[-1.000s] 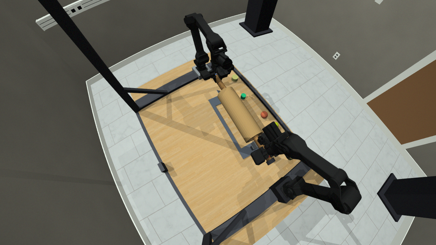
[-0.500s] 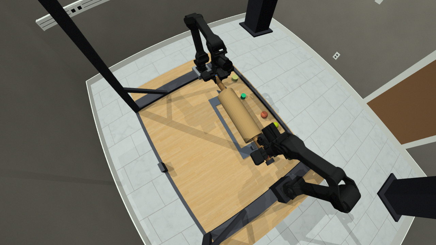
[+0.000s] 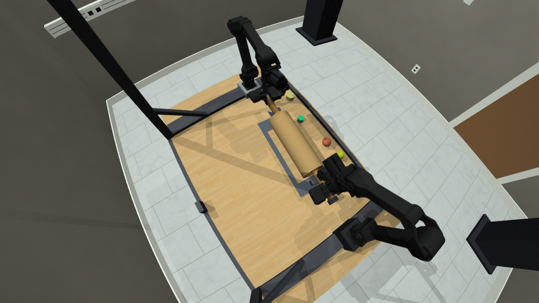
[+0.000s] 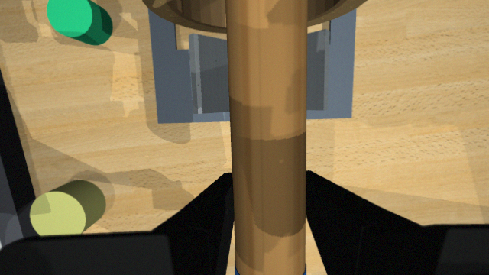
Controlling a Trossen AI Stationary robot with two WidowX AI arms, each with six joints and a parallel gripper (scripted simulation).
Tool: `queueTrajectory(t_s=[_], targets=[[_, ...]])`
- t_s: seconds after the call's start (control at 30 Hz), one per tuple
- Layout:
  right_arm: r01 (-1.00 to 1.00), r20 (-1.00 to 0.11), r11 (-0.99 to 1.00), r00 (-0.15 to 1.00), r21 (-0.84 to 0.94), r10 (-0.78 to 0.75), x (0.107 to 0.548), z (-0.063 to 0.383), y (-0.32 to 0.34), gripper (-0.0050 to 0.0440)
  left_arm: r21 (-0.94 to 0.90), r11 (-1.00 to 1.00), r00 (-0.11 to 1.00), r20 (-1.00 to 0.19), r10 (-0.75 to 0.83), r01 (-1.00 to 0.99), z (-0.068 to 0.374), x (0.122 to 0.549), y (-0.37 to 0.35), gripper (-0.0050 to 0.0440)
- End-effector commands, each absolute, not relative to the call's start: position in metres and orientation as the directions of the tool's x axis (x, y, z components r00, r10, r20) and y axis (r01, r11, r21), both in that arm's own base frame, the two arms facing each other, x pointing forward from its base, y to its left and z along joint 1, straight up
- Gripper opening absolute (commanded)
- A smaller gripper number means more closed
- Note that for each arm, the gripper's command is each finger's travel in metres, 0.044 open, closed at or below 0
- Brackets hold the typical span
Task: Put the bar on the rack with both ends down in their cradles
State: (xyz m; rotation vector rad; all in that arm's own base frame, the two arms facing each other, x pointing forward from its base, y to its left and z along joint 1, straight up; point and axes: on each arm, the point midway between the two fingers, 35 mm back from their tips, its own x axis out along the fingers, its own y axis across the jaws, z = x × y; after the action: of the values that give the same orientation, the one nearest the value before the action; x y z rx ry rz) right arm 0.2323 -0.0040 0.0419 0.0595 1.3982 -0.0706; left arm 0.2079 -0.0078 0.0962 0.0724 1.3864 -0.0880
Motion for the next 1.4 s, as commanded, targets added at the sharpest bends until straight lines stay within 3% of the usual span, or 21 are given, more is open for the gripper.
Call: queueTrajectory(t_s=[0.0,0.5,0.53,1.1,1.13,1.37], targets=[[0.082,-0.984,0.997,0.176,0.000,-0.014,0.232,0.040,-0.005,0.0050,-0.004,0.995,0.194,-0.981,-0.024,0.104,0.096,0.208,-0.007,0.0050],[0.083,-0.985,0.997,0.171,0.000,-0.014,0.232,0.025,-0.006,0.0050,-0.004,0.995,0.184,-0.983,-0.024,0.104,0.079,0.208,-0.005,0.0050],[0.078,-0.980,0.997,0.198,0.002,-0.014,0.238,0.034,-0.005,0.0050,-0.002,0.995,0.204,-0.979,-0.023,0.101,0.087,0.211,-0.006,0.0440],[0.078,-0.977,0.997,0.211,0.003,-0.014,0.241,0.037,-0.005,0.0050,-0.003,0.995,0.188,-0.982,-0.023,0.102,0.084,0.210,-0.006,0.0440],[0.078,-0.977,0.997,0.211,0.003,-0.014,0.241,0.037,-0.005,0.0440,-0.003,0.995,0.188,-0.982,-0.023,0.102,0.084,0.210,-0.006,0.0440],[0.081,-0.983,0.997,0.183,0.001,-0.014,0.234,0.030,-0.004,0.0440,-0.003,0.995,0.188,-0.982,-0.023,0.102,0.084,0.210,-0.006,0.0440]])
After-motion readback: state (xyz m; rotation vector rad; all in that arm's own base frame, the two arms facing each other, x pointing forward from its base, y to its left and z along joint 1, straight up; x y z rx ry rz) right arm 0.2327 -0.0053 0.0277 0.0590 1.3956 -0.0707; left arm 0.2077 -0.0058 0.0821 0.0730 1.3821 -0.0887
